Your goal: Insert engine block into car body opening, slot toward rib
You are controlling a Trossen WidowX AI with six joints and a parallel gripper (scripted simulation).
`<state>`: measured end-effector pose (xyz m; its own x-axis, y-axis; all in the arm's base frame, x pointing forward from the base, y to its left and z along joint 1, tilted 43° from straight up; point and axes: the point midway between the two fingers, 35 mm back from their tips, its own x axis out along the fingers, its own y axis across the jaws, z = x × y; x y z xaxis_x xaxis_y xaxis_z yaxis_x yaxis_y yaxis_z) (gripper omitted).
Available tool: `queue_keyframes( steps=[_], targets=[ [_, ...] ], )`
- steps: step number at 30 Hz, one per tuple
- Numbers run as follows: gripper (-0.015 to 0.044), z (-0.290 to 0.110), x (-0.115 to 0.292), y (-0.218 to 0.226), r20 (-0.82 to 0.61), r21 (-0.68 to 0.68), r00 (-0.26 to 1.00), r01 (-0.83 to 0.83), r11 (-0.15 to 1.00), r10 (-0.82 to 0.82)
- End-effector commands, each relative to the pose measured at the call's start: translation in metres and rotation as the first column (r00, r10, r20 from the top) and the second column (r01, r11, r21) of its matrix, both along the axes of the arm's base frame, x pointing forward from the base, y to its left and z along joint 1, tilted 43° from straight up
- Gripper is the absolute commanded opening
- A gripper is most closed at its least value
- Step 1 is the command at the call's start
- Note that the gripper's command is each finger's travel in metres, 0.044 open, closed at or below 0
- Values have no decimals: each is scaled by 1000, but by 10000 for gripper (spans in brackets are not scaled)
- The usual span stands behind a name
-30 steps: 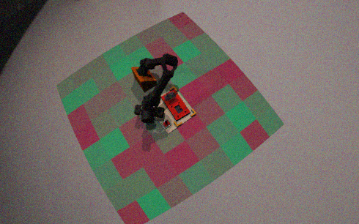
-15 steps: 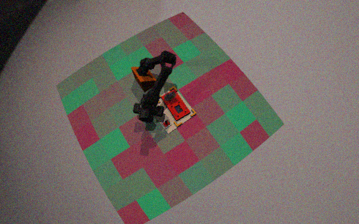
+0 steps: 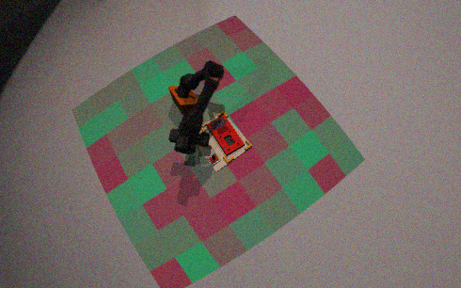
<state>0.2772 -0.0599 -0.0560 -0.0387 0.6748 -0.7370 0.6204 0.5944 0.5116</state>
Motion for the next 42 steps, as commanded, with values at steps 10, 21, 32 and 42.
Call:
queue_keyframes(
  steps=[10,21,32,42],
  targets=[
    [0,32,-3,-26,3,0,1000,-7,1000,7],
    [0,-4,-14,-39,3,-1,1000,-7,1000,7],
    [0,-14,-13,-24,4,0,1000,-7,1000,7],
    [0,-26,-13,-13,4,0,1000,-7,1000,7]
  ],
)
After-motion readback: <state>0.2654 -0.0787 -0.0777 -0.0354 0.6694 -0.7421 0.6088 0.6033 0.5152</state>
